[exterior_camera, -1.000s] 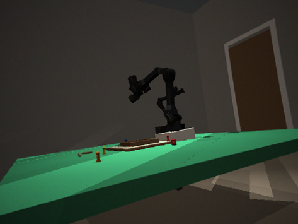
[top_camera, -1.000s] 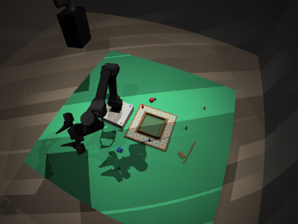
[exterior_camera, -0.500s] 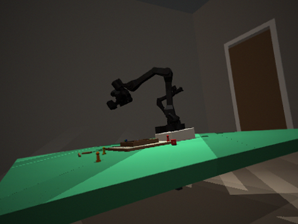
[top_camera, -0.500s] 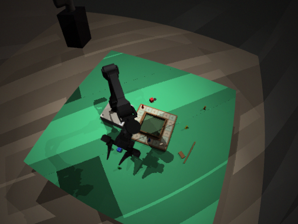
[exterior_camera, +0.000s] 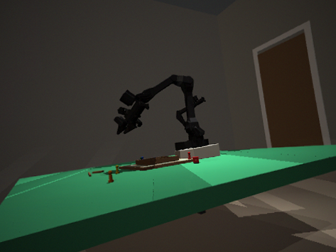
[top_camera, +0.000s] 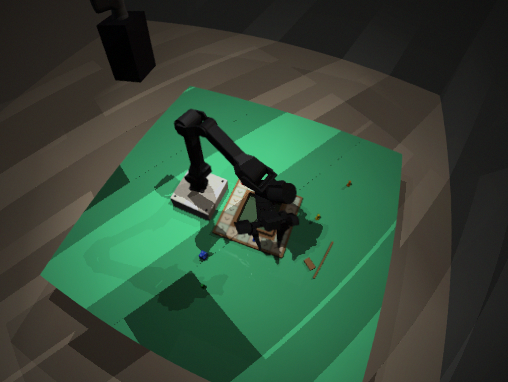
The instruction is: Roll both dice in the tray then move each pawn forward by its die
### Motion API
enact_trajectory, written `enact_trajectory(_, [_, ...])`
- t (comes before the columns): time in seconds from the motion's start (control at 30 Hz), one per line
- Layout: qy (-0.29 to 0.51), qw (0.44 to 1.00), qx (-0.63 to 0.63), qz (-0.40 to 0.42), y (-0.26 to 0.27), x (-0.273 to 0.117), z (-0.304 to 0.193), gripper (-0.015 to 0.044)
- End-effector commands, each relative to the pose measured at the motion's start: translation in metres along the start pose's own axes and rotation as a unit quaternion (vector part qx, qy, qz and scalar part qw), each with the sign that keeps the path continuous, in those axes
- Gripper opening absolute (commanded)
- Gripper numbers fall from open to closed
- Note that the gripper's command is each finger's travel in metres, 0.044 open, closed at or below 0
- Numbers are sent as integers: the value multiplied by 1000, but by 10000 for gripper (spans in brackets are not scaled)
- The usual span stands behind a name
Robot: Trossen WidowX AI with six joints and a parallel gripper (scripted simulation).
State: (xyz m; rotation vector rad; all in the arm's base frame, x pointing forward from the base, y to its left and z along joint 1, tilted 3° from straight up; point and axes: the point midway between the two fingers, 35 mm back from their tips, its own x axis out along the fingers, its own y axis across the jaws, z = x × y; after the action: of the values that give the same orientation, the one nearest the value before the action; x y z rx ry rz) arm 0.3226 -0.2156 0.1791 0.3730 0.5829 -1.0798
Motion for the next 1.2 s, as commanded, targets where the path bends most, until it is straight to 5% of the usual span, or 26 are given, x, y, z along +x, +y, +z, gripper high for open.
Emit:
enact_trajectory(0.0, [67,996,-9,65,50,-23,-53,275])
enact_trajectory(0.4, [259,952,-59,154,121,-126,-205,275])
enact_trajectory(0.77, [404,898,-145,100,78,-235,-335,275])
enact_trajectory(1.17, [410,895,-151,93,71,-230,-354,275])
